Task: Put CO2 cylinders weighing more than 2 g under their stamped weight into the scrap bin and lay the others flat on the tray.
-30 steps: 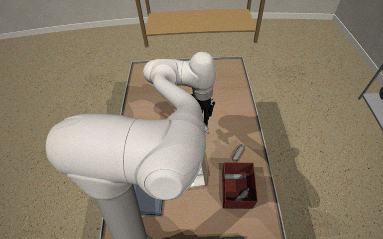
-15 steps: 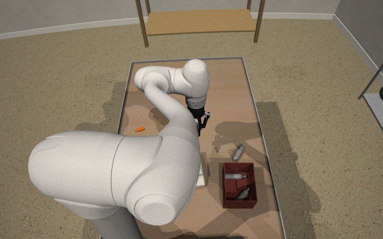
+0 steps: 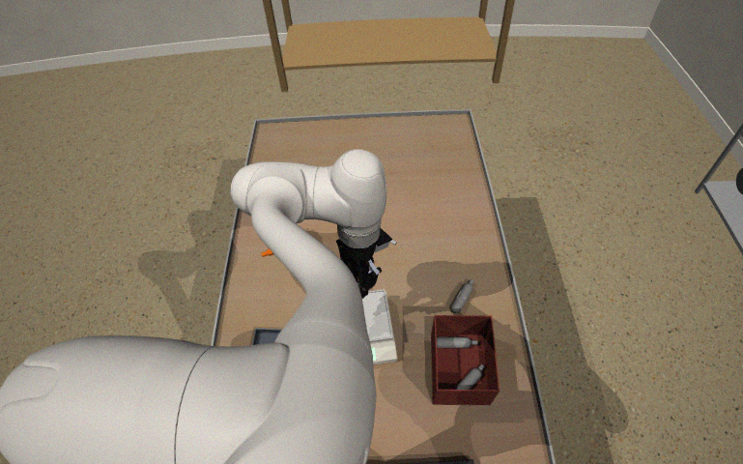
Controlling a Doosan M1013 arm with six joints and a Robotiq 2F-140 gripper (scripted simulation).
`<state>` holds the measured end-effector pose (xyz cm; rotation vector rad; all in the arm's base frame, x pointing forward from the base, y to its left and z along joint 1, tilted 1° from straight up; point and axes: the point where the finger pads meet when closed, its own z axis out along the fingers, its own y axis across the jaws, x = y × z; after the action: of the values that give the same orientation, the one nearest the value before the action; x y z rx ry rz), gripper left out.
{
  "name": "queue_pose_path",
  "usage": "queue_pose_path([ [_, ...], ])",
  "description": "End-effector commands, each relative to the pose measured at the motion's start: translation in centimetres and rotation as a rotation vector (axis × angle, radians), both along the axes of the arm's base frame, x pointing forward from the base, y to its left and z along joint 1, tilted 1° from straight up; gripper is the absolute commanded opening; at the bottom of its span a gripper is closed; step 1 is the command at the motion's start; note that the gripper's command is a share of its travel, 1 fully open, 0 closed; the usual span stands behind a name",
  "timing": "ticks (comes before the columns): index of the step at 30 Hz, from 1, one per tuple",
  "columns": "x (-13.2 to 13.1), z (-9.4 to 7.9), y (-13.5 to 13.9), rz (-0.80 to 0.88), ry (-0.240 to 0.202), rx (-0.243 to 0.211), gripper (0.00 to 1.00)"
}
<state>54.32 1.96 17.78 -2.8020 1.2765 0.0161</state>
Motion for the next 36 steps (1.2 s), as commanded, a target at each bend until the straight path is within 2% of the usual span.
queue_pose_path([
  [1,-1.4,0.0,0.8,-0.278,0.008,-0.025,0.1],
  [8,-1.7,-0.1,0.9,-0.61,0.019,-0.051,0.1],
  [14,-1.7,-0.3,0.9,-0.61,0.019,-0.051,0.1],
  [19,-1.7,-1.1,0.9,-0.61,0.019,-0.051,0.1],
  [28,-1.7,-4.4,0.9,-0.61,0.019,-0.051,0.1],
  [30,-1.7,-4.4,0.9,-0.61,0.019,-0.051,0.1],
  [36,-1.6,-7.1,0.9,-0.61,0.019,-0.051,0.1],
])
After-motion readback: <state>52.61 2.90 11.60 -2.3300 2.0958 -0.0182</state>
